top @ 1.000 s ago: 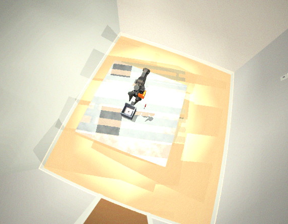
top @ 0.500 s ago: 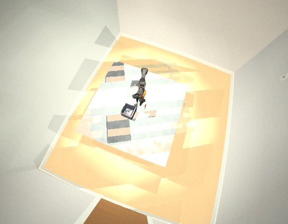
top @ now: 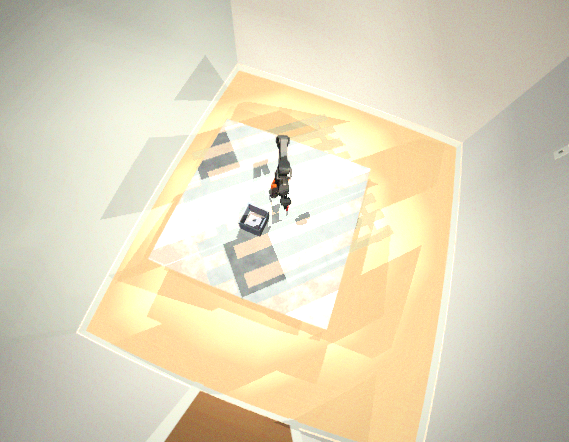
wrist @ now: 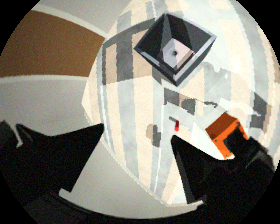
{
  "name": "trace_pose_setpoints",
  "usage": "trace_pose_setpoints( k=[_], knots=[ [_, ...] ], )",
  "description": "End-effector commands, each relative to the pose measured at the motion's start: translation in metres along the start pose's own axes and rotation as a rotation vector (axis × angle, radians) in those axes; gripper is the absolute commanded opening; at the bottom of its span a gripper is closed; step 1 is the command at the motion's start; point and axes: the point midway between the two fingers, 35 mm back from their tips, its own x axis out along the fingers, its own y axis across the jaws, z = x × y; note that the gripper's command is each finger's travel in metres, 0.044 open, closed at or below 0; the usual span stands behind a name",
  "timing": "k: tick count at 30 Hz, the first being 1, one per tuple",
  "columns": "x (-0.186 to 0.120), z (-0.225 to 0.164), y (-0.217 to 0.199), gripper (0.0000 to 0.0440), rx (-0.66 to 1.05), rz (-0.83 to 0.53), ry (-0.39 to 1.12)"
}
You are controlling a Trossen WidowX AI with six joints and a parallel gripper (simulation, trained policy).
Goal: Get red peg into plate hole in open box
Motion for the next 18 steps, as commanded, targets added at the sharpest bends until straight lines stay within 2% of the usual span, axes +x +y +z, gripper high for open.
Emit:
trace_pose_setpoints(
  k=[1,18],
  knots=[
    [0.011,-0.015,-0.015,0.0435,0.08,-0.089,0.048],
    [0.041,-0.053,-0.061,0.044,0.304,-0.398,0.071]
  ],
)
